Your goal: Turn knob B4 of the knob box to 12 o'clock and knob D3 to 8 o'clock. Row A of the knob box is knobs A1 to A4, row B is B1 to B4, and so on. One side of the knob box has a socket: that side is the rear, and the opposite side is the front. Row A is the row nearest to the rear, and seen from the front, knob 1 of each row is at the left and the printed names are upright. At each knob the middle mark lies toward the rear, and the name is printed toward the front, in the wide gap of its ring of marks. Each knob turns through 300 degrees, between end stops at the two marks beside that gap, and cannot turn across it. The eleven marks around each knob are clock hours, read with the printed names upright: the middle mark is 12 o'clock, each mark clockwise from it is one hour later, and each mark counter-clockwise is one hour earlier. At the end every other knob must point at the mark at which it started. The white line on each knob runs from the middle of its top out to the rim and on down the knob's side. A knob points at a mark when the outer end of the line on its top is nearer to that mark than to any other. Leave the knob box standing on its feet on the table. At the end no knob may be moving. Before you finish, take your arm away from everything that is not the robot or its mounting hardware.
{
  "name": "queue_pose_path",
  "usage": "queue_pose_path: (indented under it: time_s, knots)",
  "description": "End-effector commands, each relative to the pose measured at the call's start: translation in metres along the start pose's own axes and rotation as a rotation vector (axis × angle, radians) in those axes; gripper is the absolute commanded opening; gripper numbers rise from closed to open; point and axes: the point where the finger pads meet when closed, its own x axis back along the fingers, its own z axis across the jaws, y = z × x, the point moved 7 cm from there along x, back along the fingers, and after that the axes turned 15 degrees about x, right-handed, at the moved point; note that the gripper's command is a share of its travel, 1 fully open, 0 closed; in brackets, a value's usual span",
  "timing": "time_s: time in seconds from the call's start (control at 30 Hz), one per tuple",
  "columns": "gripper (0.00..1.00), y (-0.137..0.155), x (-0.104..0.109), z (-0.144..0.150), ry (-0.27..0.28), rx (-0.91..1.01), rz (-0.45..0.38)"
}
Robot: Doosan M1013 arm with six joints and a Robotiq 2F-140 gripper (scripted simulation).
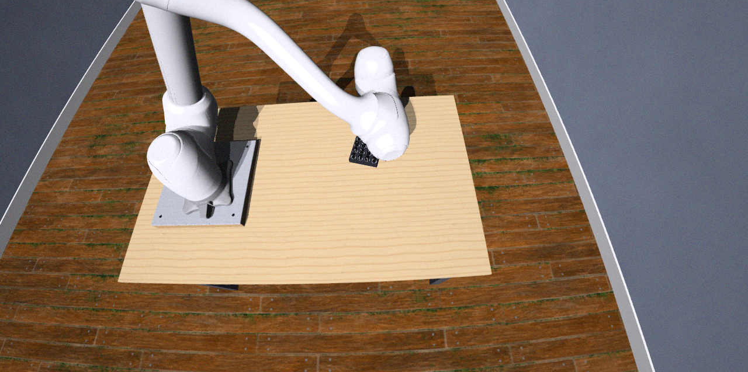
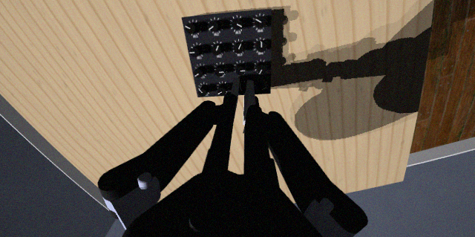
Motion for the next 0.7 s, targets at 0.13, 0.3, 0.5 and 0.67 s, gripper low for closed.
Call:
queue_pose_path:
  time_s: [0.13,0.3,0.5,0.67]
  knots:
    - [0.05,0.0001,0.0001,-0.0002,0.002,0.129,0.001]
    - [0.05,0.0001,0.0001,-0.0002,0.002,0.193,0.001]
    - [0.05,0.0001,0.0001,-0.0002,0.002,0.232,0.001]
    - [0.05,0.0001,0.0001,-0.0002,0.002,0.265,0.001]
